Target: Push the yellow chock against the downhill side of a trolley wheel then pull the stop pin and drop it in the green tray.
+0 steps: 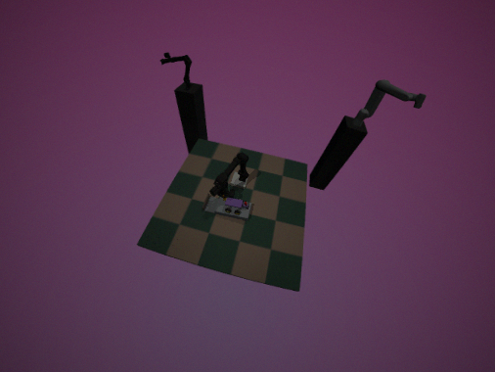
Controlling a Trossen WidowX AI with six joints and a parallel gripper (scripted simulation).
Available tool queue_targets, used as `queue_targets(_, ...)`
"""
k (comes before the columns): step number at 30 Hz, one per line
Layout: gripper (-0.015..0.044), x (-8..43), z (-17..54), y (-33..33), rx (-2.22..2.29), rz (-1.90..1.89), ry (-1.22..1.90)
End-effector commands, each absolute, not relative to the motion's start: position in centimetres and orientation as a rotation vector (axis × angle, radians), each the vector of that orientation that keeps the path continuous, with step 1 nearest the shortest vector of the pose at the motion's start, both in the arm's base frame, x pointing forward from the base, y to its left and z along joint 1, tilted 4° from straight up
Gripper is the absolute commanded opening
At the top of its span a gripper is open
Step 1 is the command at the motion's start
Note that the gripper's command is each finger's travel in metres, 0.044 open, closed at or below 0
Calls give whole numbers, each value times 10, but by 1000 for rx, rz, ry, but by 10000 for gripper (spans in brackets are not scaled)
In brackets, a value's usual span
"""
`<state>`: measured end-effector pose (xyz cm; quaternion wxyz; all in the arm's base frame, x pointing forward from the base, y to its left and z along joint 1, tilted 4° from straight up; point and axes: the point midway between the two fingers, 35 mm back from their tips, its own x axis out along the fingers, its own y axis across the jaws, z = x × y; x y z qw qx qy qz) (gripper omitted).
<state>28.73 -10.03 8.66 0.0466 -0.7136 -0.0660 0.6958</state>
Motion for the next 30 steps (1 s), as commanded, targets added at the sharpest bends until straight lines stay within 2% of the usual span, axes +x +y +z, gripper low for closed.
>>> queue_targets(1, 105, 287, 87, -100, -2177, 2124, -204)
queue_targets(4, 184, 287, 87, -100, -2177, 2124, -204)
queue_targets(5, 190, 287, 87, -100, -2177, 2124, -204)
queue_targets(25, 190, 285, 145, -111, -2177, 2115, -207)
queue_targets(29, 295, 284, 137, -110, -2167, 2122, -199)
queue_targets(30, 269, 284, 137, -110, -2176, 2121, -199)
